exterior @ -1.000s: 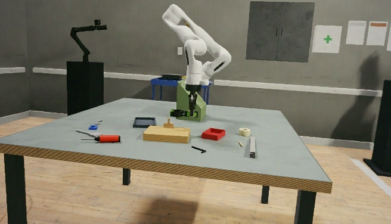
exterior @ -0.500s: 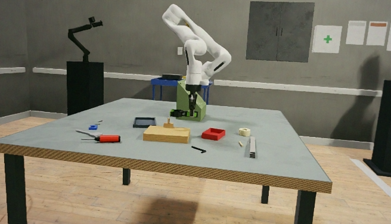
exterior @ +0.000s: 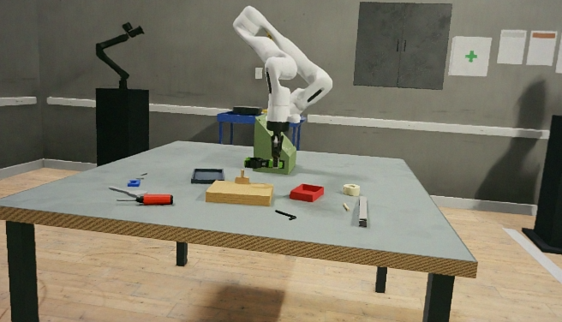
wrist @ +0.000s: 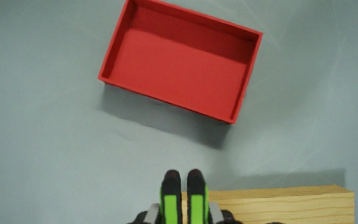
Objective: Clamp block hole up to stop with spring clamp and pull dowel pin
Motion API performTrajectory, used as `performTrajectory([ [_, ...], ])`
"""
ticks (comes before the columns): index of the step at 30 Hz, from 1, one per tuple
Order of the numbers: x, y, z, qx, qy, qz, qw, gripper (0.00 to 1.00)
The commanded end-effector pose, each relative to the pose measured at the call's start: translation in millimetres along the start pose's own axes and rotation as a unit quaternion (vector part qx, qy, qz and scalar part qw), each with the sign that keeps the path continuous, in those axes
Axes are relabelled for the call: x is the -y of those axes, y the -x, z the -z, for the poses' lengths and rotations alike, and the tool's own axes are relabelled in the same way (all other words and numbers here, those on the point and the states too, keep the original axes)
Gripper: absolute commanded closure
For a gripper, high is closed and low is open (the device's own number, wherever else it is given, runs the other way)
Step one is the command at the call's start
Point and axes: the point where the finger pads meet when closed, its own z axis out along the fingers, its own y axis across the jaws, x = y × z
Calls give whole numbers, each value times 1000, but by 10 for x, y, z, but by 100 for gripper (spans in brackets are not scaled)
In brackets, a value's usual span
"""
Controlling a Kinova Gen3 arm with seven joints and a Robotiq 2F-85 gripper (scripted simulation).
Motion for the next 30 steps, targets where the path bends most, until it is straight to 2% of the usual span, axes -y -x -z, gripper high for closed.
performTrajectory([
  [1, -6, 2, 5, 0, 1, 0, 1000, 68],
  [30, -11, 5, -145, 1, 1, 1, 1000, 68],
])
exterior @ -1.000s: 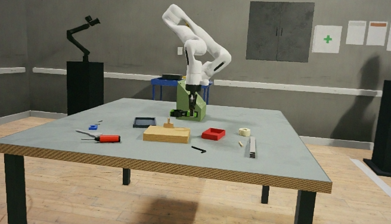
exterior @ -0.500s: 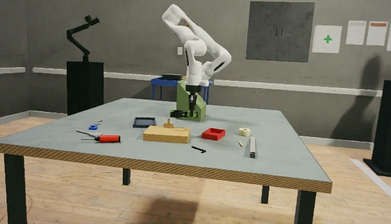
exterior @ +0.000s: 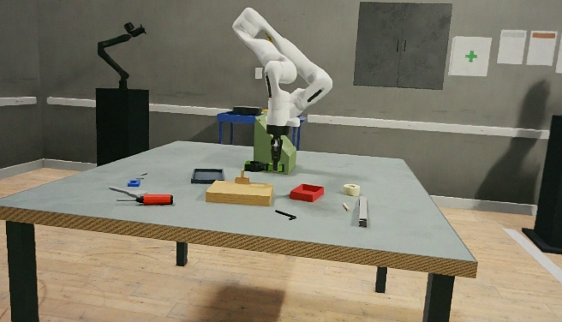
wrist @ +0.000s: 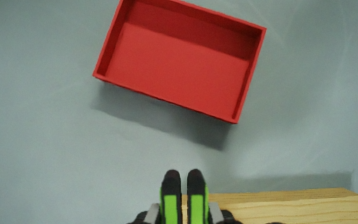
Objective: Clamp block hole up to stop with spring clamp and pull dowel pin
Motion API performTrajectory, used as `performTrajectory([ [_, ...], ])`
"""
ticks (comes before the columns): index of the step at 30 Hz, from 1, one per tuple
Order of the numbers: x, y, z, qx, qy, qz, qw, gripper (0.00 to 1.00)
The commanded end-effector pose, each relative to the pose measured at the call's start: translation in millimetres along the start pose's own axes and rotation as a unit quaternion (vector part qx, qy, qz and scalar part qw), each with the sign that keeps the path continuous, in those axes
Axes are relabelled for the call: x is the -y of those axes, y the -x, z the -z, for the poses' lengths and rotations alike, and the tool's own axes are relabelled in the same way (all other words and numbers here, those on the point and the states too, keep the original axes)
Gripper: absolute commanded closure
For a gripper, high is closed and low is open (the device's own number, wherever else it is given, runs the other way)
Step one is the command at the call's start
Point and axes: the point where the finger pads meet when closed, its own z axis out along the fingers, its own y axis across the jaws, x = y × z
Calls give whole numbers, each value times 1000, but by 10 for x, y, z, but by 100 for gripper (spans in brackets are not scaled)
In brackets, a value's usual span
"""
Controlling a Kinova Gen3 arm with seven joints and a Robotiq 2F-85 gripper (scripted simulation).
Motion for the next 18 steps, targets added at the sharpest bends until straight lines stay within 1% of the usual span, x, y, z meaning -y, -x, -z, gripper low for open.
performTrajectory([
  [1, -7, 3, -32, 0, 1, 0, 1000, 68],
  [18, -14, 7, -211, 0, 1, 0, 1000, 68],
])
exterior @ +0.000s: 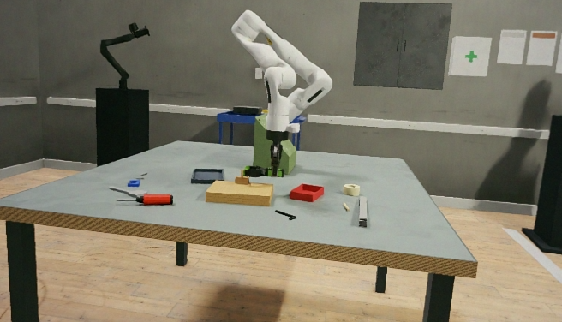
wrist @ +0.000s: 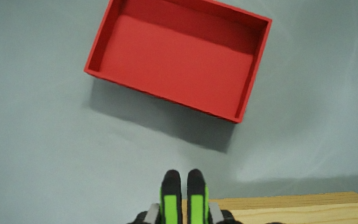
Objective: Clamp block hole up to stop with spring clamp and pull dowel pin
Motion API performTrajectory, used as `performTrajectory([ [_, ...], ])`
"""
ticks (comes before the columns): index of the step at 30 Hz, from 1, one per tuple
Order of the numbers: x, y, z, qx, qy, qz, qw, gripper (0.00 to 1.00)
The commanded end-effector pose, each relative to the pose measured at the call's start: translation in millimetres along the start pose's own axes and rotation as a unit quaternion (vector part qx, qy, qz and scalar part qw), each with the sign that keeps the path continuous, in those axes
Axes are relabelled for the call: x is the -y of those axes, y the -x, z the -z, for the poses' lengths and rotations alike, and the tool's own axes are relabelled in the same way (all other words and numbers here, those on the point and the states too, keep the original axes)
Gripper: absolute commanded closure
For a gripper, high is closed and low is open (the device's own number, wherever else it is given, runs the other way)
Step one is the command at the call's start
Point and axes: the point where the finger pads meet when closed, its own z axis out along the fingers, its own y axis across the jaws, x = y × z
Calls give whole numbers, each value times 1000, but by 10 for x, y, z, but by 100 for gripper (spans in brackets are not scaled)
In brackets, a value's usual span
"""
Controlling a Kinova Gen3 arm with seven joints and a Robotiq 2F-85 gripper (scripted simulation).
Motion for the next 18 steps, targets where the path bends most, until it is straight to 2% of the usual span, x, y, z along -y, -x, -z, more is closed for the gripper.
performTrajectory([
  [1, -8, 3, -41, 0, 1, 0, 1000, 68],
  [18, -14, 6, -198, 0, 1, 0, 1000, 68],
])
